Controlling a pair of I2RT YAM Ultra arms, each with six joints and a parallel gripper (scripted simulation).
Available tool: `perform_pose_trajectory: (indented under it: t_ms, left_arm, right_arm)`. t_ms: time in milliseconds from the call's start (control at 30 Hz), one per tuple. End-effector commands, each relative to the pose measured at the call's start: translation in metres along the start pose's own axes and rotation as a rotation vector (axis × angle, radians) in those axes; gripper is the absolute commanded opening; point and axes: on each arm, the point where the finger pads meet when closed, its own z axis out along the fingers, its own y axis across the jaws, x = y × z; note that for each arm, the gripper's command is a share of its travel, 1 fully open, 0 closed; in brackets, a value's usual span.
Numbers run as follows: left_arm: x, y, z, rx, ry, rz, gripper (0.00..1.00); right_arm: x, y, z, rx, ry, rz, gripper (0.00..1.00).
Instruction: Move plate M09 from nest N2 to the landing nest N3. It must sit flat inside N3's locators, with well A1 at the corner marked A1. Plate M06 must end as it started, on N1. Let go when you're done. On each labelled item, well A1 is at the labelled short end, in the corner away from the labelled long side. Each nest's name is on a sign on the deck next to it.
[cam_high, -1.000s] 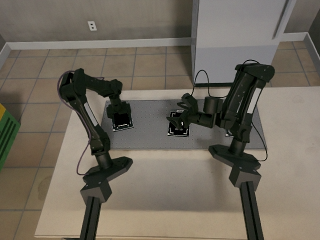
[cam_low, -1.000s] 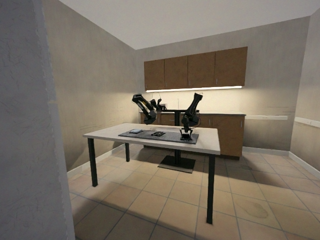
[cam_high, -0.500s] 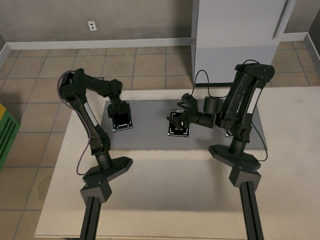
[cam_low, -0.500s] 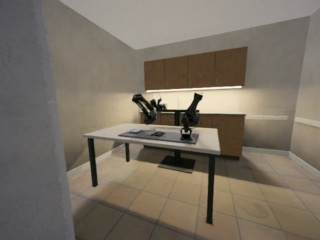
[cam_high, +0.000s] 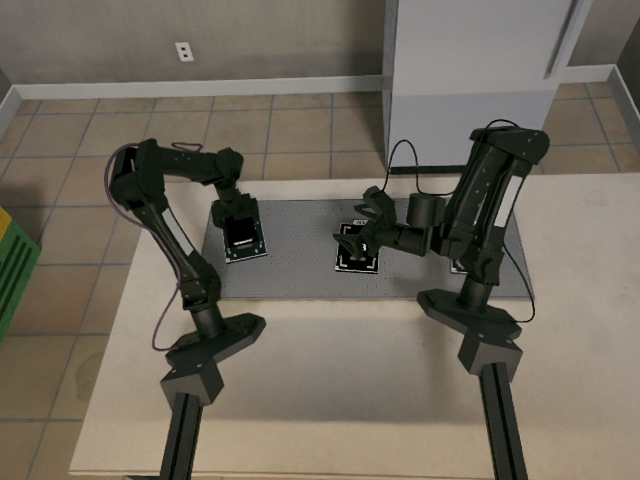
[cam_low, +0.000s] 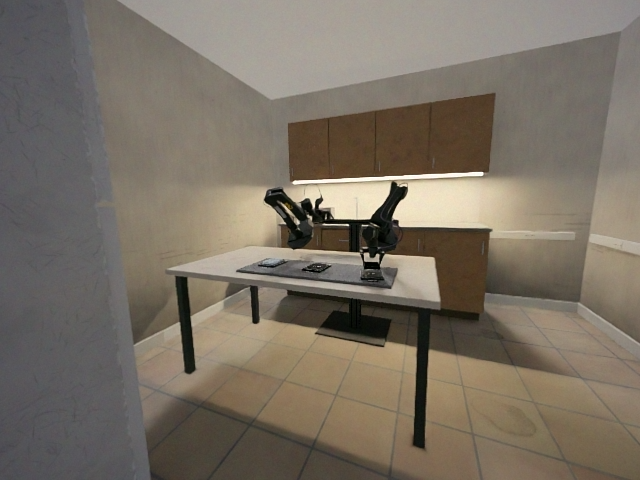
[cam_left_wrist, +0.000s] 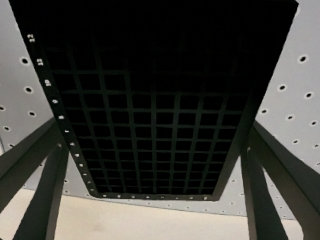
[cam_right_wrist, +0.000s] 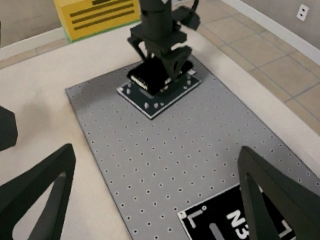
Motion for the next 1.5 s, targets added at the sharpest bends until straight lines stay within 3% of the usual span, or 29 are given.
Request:
perform_pose_trajectory:
  t_ms: [0,133,233,600,667,967,1167,1467]
  left_arm:
    - [-0.002,0.001,-0.008,-0.041,-0.003,-0.039,0.80]
    - [0.005,-0.003,-0.005,-0.060,0.001,-0.060,0.80]
    - [0.012,-0.027,-0.006,-0.081,-0.012,-0.112,0.80]
    - [0.078,-0.191,-0.009,-0.037,0.009,-0.055,0.80]
    - [0.078,-0.191,-0.009,-0.037,0.009,-0.055,0.80]
    - [0.120,-0.278,-0.003,-0.036,0.021,0.005,0.80]
    - [0.129,-0.312,-0.002,-0.010,0.010,-0.001,0.80]
    - [0.137,-0.323,-0.002,0.002,0.014,0.054,0.80]
  right_arm:
    - [0.003,0.005,-0.002,-0.014,0.000,-0.019,1.00]
    - [0.003,0.005,-0.002,-0.014,0.000,-0.019,1.00]
    - [0.003,0.005,-0.002,-0.014,0.000,-0.019,1.00]
    - [0.003,0.005,-0.002,-0.014,0.000,-0.019,1.00]
    - [0.003,0.005,-0.002,-0.014,0.000,-0.019,1.00]
    - [0.003,0.005,-0.002,-0.014,0.000,-0.019,1.00]
    - [0.003,0.005,-0.002,-0.014,0.000,-0.019,1.00]
    - [0.003,0.005,-0.002,-0.014,0.000,-0.019,1.00]
